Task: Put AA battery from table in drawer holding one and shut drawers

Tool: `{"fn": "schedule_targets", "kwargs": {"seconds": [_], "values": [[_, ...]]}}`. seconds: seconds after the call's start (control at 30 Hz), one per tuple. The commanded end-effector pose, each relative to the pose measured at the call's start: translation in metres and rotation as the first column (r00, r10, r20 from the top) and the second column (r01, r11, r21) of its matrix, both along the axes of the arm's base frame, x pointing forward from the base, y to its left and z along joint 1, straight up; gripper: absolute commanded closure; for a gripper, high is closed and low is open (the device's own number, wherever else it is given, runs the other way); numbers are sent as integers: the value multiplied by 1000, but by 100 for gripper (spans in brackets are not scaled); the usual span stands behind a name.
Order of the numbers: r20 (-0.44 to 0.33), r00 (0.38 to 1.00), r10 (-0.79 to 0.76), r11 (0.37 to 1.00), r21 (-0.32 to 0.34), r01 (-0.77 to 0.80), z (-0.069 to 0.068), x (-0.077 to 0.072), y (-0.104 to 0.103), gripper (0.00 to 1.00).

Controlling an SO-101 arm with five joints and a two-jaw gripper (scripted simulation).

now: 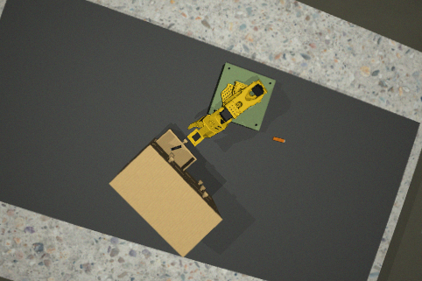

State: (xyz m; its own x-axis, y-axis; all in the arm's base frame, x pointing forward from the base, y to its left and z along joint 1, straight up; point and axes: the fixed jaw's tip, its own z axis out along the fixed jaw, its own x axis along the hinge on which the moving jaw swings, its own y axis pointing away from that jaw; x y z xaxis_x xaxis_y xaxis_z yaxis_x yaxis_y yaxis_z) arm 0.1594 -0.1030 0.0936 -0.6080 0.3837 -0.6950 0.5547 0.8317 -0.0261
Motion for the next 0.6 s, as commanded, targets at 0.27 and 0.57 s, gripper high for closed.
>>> {"fn": "schedule_targets", "kwargs": {"seconds": [0.27, 0.57], "values": [[16, 1000, -16, 1000, -3, 16, 4, 2, -3, 79], [16, 1000, -20, 1000, -3, 20, 5, 2, -5, 79]]}}
